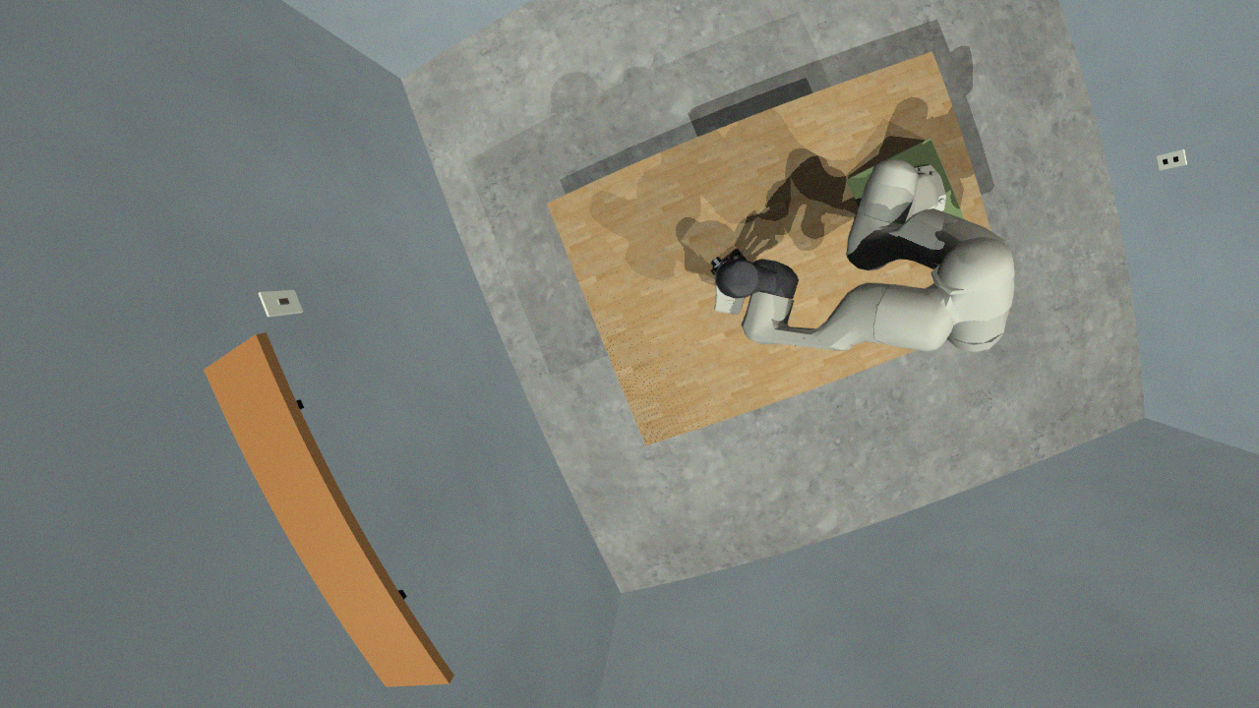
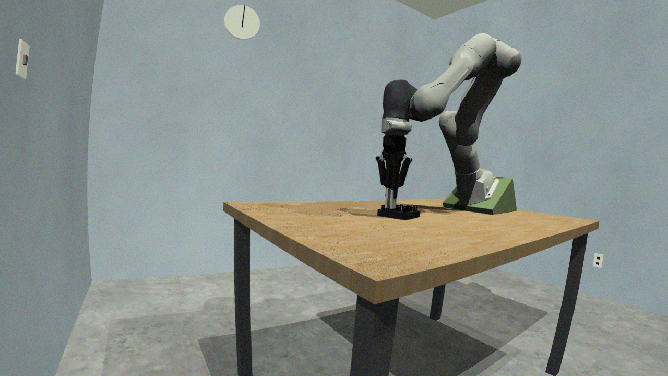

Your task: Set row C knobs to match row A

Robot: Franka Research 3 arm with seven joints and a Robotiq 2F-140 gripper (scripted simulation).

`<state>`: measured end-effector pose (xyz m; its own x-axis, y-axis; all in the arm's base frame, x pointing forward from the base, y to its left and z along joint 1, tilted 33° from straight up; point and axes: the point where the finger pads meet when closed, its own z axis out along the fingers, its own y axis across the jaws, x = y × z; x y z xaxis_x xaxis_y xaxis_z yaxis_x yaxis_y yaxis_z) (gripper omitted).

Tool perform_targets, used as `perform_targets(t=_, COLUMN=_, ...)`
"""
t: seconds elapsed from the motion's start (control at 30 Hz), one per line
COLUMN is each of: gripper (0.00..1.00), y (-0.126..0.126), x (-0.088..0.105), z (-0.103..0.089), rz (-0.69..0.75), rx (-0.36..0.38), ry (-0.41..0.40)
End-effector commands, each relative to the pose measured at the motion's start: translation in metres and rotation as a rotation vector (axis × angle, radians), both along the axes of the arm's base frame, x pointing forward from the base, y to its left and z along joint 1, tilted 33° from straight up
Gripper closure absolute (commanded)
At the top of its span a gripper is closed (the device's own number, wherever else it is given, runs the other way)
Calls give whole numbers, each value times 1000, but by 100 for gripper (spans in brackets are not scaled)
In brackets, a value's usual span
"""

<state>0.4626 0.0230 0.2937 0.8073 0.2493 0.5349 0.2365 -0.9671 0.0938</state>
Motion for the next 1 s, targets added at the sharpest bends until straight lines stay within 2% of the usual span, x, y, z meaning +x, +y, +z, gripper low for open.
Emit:
perform_targets(t=0.0, gripper=88, y=-1, x=0, z=-1, rz=9, rx=-8, ry=-1)
perform_targets(t=0.73, gripper=88, y=-1, x=0, z=0, rz=9, rx=-8, ry=-1)
perform_targets(t=0.97, gripper=88, y=-2, x=-7, z=10, rz=9, rx=-8, ry=-1)
